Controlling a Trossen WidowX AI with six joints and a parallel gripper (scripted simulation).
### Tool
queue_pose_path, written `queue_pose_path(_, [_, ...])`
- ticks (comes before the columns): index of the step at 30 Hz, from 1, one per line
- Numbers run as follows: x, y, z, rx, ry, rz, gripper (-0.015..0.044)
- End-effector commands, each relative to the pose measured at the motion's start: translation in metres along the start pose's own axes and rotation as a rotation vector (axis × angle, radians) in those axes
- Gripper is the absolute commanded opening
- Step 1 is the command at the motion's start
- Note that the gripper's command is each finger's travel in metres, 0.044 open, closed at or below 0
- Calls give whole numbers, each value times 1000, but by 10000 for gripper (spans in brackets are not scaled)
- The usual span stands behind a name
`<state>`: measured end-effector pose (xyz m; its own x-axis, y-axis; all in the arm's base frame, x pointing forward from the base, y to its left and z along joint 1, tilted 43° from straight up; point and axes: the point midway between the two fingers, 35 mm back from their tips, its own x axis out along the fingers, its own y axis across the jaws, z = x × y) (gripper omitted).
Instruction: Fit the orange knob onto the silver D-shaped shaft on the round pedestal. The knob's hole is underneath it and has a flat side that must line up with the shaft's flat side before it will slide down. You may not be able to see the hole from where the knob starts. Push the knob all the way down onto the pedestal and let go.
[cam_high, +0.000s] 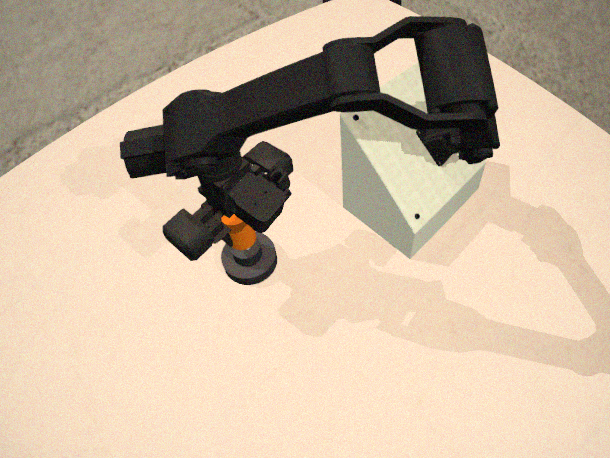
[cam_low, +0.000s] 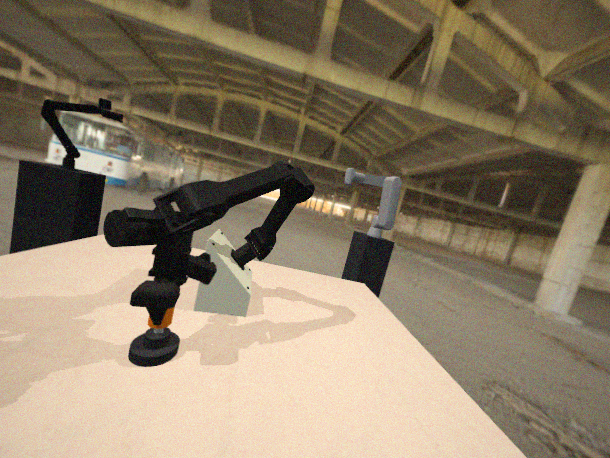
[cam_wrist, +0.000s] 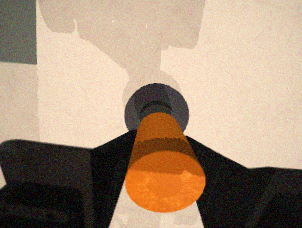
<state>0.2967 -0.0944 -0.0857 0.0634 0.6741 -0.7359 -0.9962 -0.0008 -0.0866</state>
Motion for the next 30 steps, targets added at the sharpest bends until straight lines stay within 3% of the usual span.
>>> queue_pose_path(1, [1,-2,-1,-95,2,-1,0])
queue_pose_path(30, [2,0,0,-95,2,-1,0])
